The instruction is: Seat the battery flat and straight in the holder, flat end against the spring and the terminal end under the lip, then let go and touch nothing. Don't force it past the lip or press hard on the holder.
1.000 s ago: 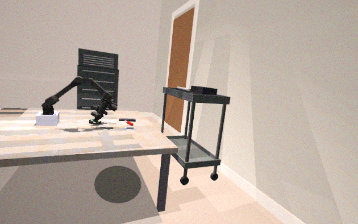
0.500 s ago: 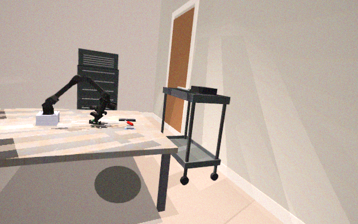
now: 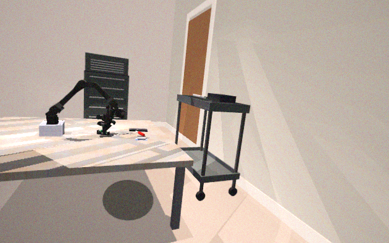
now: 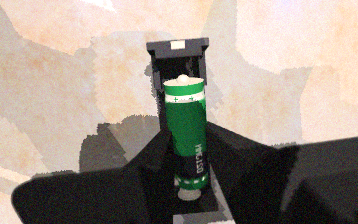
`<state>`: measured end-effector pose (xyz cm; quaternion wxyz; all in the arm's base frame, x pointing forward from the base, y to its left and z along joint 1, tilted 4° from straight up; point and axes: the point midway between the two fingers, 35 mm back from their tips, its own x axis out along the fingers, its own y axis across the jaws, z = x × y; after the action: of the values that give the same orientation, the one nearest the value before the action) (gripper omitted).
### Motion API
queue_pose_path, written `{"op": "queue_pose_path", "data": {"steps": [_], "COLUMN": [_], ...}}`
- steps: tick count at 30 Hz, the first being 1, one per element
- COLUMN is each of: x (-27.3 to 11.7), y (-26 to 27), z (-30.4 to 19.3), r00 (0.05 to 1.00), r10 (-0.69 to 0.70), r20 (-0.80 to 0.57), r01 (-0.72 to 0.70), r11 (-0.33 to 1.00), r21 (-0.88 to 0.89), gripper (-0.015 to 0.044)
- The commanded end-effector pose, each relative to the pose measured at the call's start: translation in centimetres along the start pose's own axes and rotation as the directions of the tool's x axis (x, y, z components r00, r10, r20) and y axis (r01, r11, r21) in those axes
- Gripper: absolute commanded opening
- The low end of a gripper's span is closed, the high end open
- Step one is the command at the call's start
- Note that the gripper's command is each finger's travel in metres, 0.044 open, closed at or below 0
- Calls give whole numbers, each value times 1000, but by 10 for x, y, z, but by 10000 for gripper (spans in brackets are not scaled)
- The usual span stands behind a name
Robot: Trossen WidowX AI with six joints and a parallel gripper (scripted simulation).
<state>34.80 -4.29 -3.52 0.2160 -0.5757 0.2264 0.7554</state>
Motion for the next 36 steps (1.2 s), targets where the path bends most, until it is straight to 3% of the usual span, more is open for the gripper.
{"op": "queue_pose_path", "data": {"steps": [1, 36], "x": [2, 6], "y": [0, 1], "z": [-3, 4], "r00": [999, 981], "r10": [3, -4], "r20": [-36, -196], "r01": [-3, 8], "r11": [1000, 1000], "r21": [4, 22], "gripper": [67, 67]}}
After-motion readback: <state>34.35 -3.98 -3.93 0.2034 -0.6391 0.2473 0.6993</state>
